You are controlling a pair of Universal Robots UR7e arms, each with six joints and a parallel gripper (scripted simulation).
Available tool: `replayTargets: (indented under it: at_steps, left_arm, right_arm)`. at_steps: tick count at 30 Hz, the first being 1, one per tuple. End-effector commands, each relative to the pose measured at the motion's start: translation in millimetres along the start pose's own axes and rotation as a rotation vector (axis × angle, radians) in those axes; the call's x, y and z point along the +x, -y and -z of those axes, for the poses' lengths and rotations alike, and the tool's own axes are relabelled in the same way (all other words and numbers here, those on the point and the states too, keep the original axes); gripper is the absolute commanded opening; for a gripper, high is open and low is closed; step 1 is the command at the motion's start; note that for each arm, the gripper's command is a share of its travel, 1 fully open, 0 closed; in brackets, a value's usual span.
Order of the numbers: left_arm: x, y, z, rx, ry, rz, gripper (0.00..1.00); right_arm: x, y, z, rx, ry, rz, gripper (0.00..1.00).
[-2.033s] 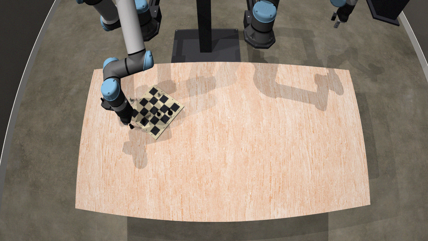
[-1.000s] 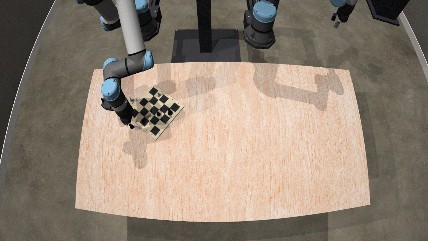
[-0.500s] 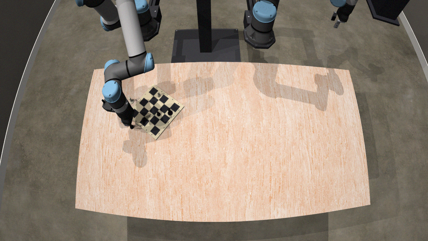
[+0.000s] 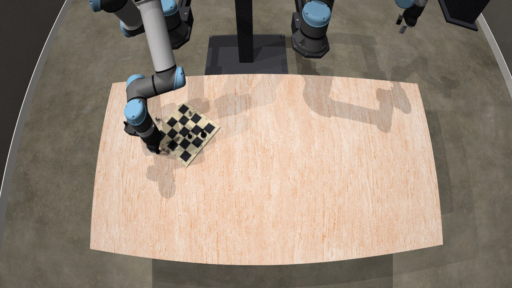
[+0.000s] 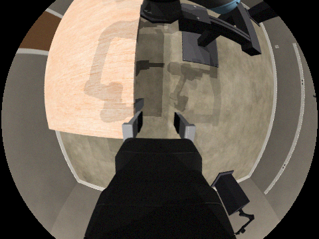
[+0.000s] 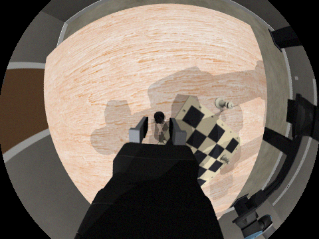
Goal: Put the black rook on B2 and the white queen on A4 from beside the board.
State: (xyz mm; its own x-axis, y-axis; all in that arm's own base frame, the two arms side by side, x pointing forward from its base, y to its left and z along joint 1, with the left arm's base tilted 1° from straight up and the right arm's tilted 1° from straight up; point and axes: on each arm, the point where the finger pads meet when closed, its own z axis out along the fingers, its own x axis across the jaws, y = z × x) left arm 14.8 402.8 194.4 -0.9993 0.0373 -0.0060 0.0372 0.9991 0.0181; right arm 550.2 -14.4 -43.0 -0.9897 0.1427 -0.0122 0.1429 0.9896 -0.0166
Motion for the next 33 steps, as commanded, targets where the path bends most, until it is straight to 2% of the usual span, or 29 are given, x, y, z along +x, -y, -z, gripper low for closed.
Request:
replayTargets:
  at_steps: [1,14,33]
  left_arm:
    - [-0.1,-0.3,0.5,-0.001,0.000,0.000,1.00]
    - [-0.1,-0.3,0.5,-0.001,0.000,0.000,1.00]
    - [-0.1,-0.3,0.5,-0.001,0.000,0.000,1.00]
  right_arm:
    - [-0.7,-0.2,-5.7,-0.001,0.002,0.000,0.73]
    - [-0.7,-0.1,-14.3,-0.001,0.002,0.000,0.73]
    - [-0.7,-0.1,-15.0,-0.001,0.002,0.000,0.73]
